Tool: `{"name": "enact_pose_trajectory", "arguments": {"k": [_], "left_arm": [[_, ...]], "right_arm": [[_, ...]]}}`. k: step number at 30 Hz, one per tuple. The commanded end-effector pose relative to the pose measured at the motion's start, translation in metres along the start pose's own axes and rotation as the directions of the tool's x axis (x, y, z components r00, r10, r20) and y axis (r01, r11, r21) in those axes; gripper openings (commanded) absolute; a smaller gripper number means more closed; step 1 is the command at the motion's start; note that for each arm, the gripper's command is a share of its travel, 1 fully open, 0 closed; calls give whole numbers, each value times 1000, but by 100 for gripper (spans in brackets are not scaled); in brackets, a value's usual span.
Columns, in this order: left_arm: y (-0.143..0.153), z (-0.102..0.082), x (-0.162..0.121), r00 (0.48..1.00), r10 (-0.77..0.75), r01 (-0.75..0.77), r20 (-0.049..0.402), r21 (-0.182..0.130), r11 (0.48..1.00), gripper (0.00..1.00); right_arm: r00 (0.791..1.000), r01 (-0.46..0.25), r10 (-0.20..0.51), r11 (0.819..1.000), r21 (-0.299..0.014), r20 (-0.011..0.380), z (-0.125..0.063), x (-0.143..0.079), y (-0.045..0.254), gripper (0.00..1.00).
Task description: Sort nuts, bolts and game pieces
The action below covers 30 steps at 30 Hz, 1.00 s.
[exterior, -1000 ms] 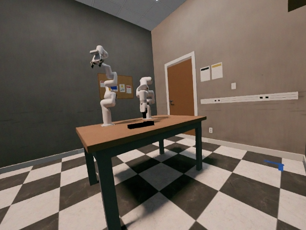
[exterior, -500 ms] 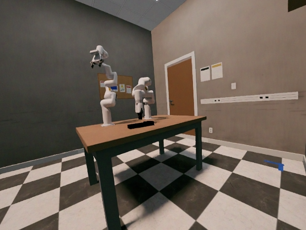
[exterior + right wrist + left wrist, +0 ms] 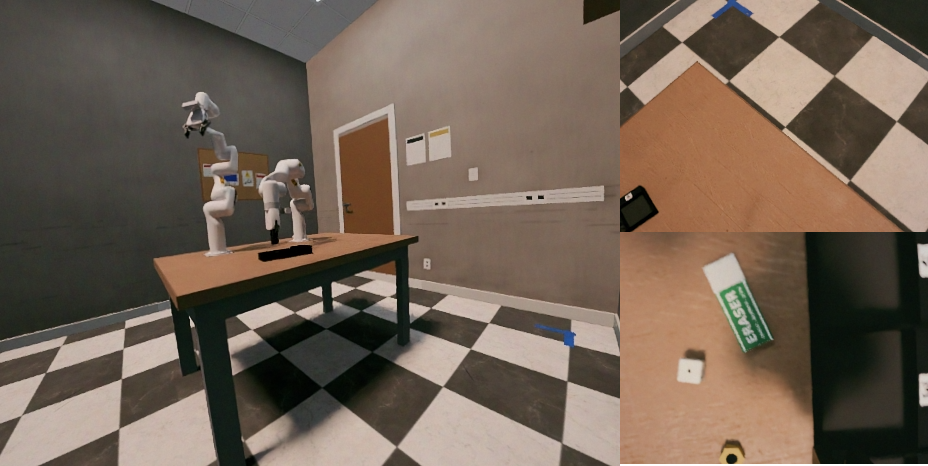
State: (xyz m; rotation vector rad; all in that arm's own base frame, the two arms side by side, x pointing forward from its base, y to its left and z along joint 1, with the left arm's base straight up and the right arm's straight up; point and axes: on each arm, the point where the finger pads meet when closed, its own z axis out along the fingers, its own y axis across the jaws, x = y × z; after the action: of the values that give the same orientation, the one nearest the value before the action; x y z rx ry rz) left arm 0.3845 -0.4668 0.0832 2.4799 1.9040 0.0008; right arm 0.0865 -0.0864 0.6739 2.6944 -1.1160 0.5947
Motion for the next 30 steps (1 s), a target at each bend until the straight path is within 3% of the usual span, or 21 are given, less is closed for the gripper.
{"name": "enact_pose_trajectory", "arguments": {"k": [1, 8, 14, 16, 17, 21, 30], "left_arm": [[12, -2, -17, 988, 156, -156, -4, 8, 988, 10], [34, -1, -53, 936, 352, -352, 3, -4, 936, 10], [35, -1, -55, 853, 523, -523, 4, -15, 852, 10], [35, -1, -55, 853, 523, -523, 4, -15, 852, 10], [35, -1, -55, 802, 597, -597, 2, -12, 802, 10], [35, -1, -55, 743, 669, -669, 1, -13, 743, 10], [35, -1, -55, 526, 850, -850, -1, -8, 526, 10]], "right_arm": [[1000, 0, 0, 1000, 0, -1, 0, 0, 0, 100], [1000, 0, 0, 1000, 0, -1, 0, 0, 0, 100], [1000, 0, 0, 1000, 0, -1, 0, 0, 0, 100], [1000, 0, 0, 1000, 0, -1, 0, 0, 0, 100], [1000, 0, 0, 1000, 0, -1, 0, 0, 0, 100], [1000, 0, 0, 1000, 0, -1, 0, 0, 0, 100], [1000, 0, 0, 1000, 0, -1, 0, 0, 0, 100]]}}
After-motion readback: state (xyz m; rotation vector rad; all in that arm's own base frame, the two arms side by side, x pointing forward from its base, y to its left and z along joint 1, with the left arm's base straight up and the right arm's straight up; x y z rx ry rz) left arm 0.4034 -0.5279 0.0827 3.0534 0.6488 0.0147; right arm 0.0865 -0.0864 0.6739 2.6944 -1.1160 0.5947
